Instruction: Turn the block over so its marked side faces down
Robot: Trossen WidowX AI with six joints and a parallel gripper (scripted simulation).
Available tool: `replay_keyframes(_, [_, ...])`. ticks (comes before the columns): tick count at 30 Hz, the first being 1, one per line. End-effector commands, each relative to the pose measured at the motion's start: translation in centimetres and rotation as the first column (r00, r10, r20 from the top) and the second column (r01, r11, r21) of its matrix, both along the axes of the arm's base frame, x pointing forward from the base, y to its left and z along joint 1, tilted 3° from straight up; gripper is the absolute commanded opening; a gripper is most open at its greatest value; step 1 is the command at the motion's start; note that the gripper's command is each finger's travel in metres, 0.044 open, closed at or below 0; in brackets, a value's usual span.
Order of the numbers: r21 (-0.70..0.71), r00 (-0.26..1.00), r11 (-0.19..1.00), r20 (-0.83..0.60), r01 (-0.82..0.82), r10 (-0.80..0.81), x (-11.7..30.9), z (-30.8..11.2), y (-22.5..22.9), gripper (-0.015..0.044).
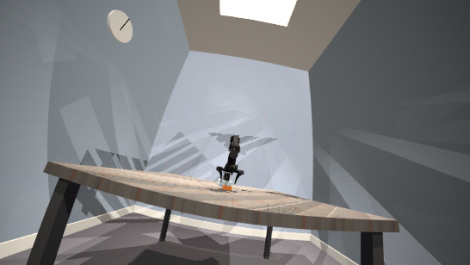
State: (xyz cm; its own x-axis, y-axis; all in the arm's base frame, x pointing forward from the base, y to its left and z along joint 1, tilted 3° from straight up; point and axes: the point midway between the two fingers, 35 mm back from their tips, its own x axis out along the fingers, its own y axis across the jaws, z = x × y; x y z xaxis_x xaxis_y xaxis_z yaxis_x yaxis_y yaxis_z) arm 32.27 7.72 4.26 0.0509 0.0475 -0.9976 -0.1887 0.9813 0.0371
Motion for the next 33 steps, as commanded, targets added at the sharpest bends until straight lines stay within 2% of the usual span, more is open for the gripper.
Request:
replay_keyframes(1, [0.003,1.0,1.0,-0.008,-0.003,0.003,-0.1,-0.7,0.1,0.044])
replay_keyframes(19, [0.003,1.0,1.0,-0.009,-0.003,0.003,-0.1,-3.3,0.2,0.044])
replay_keyframes(24, [0.003,1.0,1.0,-0.009,-0.003,0.003,-0.1,-3.3,0.2,0.0309])
replay_keyframes(33, [0.003,1.0,1.0,-0.009,-0.003,0.003,-0.1,-3.3,0.2,0.0249])
